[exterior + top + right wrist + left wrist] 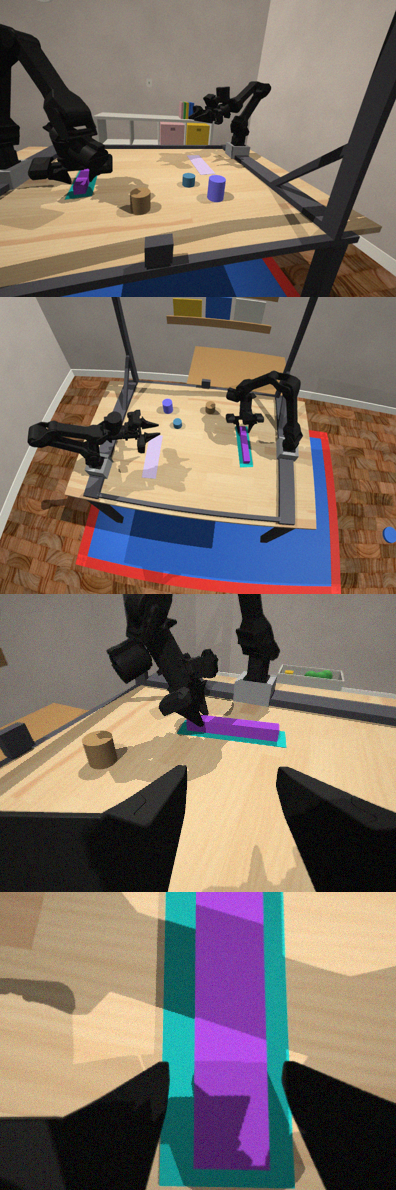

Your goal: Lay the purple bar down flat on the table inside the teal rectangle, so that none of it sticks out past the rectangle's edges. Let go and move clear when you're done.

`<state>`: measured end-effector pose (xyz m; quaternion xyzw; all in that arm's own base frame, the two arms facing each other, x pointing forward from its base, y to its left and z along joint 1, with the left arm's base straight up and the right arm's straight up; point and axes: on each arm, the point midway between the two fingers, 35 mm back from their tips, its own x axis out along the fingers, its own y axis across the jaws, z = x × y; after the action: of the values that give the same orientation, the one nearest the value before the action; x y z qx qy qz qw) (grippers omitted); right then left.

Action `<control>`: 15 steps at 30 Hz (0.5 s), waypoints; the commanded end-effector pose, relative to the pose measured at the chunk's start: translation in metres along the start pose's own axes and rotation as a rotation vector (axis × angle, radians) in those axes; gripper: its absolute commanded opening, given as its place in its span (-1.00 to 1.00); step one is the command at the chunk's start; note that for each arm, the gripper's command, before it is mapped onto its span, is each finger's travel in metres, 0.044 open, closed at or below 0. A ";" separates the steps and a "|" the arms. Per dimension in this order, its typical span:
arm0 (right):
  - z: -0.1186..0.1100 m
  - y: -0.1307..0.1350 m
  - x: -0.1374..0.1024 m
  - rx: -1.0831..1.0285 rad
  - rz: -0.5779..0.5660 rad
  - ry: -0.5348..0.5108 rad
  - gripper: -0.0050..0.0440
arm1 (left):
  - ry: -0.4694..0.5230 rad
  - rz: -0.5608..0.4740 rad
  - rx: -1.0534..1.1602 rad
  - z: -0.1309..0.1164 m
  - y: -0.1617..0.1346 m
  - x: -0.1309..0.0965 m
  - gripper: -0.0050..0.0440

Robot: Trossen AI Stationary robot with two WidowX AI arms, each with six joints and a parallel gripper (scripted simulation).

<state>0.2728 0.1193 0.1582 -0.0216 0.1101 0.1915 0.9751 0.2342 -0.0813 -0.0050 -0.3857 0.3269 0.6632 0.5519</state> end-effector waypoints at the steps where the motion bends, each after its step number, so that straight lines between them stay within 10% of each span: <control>1: 0.011 0.000 -0.001 0.001 0.000 -0.029 0.02 | 0.037 -0.036 -0.016 -0.002 -0.006 -0.038 0.22; 15: 0.011 0.000 -0.001 0.001 0.000 -0.029 0.02 | 0.027 -0.029 -0.012 -0.001 -0.005 -0.052 0.22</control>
<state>0.2728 0.1193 0.1582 -0.0216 0.1101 0.1915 0.9751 0.2396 -0.1033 0.0330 -0.3899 0.3265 0.6581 0.5552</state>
